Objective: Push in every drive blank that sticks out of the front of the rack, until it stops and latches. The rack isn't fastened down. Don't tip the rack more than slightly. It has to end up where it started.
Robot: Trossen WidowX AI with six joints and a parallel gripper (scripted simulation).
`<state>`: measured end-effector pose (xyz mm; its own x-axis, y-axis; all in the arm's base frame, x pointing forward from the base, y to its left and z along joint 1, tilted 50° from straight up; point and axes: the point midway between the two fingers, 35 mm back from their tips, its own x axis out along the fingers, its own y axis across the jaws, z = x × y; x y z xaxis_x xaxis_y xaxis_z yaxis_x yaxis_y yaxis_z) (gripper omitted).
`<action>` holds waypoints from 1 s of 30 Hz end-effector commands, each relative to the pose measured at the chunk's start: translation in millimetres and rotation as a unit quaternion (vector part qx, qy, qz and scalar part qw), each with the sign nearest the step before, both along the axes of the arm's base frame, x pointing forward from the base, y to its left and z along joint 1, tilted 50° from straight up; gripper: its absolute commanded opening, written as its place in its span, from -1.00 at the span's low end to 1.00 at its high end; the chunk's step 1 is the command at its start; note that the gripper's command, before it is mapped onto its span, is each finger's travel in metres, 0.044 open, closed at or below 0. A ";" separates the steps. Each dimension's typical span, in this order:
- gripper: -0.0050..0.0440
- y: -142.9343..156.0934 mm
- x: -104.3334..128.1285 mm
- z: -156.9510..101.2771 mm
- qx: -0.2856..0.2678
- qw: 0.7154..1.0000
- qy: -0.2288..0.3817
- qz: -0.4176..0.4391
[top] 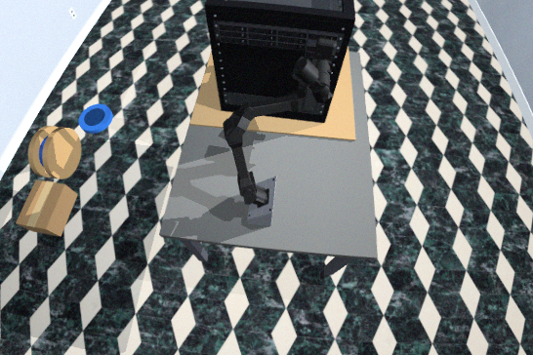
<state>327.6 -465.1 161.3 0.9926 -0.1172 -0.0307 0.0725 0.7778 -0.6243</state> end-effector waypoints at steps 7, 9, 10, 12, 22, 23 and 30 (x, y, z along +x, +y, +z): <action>-1.00 -0.8 -3.3 13.5 -0.016 1.000 -0.005 -0.002; -1.00 -0.2 -3.4 13.0 -0.016 1.000 -0.005 -0.002; -1.00 -0.2 -3.4 13.0 -0.016 1.000 -0.005 -0.002; -1.00 2.9 -3.9 10.5 -0.016 1.000 -0.005 -0.002; -1.00 21.8 -6.6 -4.8 -0.016 1.000 -0.005 -0.002; -1.00 21.7 -5.5 -4.8 -0.016 1.000 -0.005 -0.002; -1.00 19.9 8.8 -5.0 -0.016 1.000 -0.005 -0.002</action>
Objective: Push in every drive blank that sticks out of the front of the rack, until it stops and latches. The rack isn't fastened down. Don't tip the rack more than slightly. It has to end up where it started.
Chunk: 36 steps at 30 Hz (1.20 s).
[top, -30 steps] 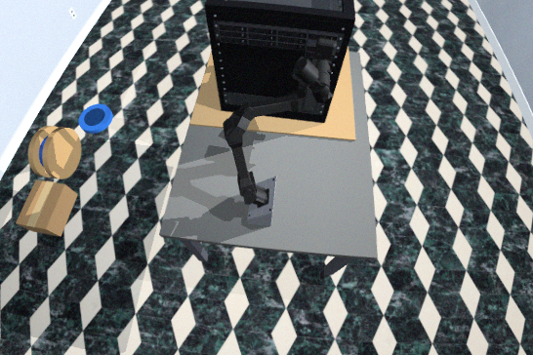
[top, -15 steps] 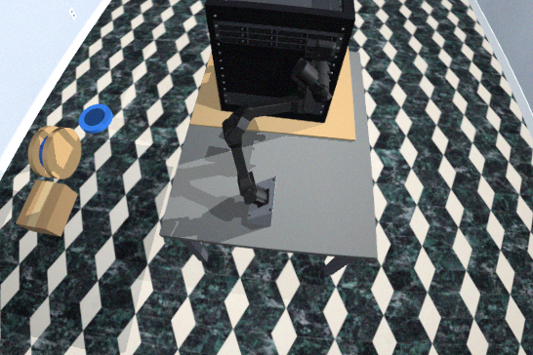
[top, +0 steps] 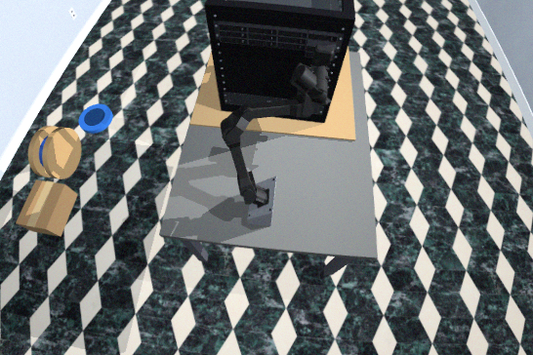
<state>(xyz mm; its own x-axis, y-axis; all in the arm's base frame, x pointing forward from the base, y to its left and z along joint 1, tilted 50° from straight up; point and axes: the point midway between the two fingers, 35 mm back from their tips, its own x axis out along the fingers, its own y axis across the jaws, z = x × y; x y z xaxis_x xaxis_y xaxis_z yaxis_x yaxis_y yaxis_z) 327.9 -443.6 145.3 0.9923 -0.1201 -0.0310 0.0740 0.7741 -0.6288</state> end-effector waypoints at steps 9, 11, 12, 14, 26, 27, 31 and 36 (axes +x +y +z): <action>-1.00 -1.7 9.8 10.9 -0.013 1.000 -0.006 -0.001; -1.00 -1.7 9.8 10.9 -0.013 1.000 -0.006 -0.001; -1.00 -1.7 9.8 10.9 -0.013 1.000 -0.006 -0.001; -1.00 -1.7 9.8 10.9 -0.013 1.000 -0.006 -0.001; -1.00 -1.7 9.8 10.9 -0.013 1.000 -0.006 -0.001; -1.00 -1.7 9.8 10.9 -0.013 1.000 -0.006 -0.001; -1.00 -1.7 9.8 10.9 -0.013 1.000 -0.006 -0.001; -1.00 -3.9 13.2 9.8 -0.013 1.000 -0.006 -0.001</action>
